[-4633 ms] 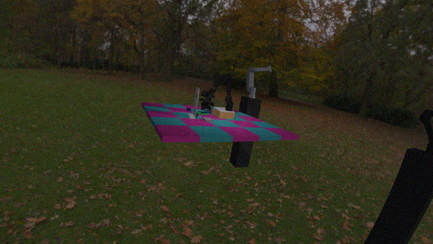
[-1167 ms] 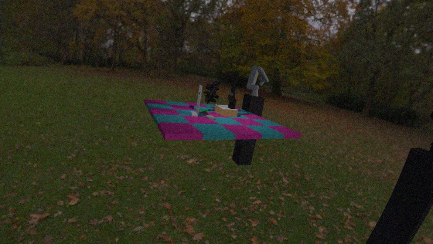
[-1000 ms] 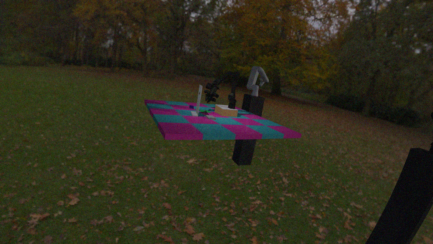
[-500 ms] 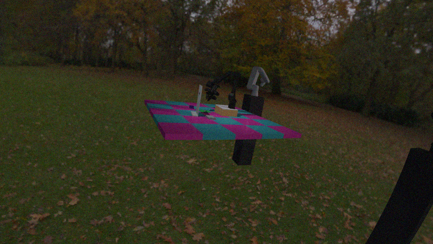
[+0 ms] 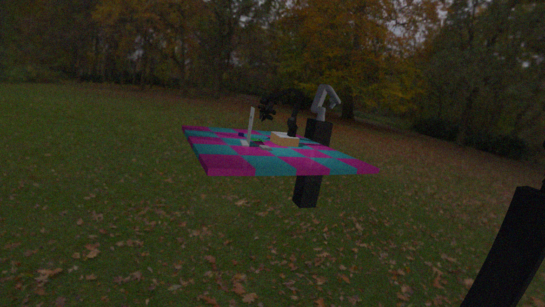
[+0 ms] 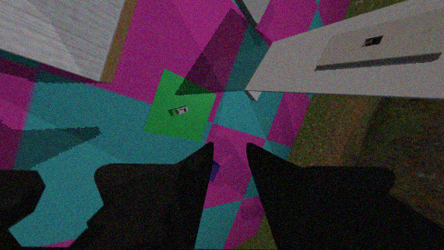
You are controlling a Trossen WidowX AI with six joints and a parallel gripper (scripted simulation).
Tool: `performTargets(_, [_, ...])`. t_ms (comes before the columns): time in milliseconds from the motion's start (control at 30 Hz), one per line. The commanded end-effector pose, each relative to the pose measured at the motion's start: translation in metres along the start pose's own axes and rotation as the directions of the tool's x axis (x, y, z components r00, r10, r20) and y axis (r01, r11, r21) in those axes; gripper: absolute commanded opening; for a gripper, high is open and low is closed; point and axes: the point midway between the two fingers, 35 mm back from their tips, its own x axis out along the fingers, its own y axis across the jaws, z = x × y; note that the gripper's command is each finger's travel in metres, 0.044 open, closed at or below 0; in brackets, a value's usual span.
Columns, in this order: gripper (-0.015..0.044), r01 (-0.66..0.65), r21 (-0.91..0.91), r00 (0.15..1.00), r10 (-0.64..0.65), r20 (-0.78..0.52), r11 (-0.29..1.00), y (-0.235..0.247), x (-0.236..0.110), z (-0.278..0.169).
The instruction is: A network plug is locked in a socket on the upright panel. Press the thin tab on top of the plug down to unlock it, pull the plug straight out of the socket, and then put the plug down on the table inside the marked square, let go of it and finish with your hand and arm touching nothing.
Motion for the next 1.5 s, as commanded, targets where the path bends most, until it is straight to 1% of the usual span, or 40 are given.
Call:
performTargets(0, [0.0156,0.006,-0.007,1.000,-0.006,-0.003,1.000,-0.010,-0.014,0.000])
performTargets(333, [0.0156,0.008,-0.008,1.000,-0.008,-0.003,1.000,-0.030,-0.045,0.006])
performTargets(433, [0.0156,0.008,-0.008,1.000,-0.008,-0.003,1.000,-0.031,-0.047,0.006])
performTargets(800, [0.0440,0.008,-0.008,1.000,-0.008,-0.003,1.000,-0.031,-0.047,0.006])
performTargets(1467, [0.0440,0.008,-0.008,1.000,-0.008,-0.003,1.000,-0.031,-0.047,0.006])
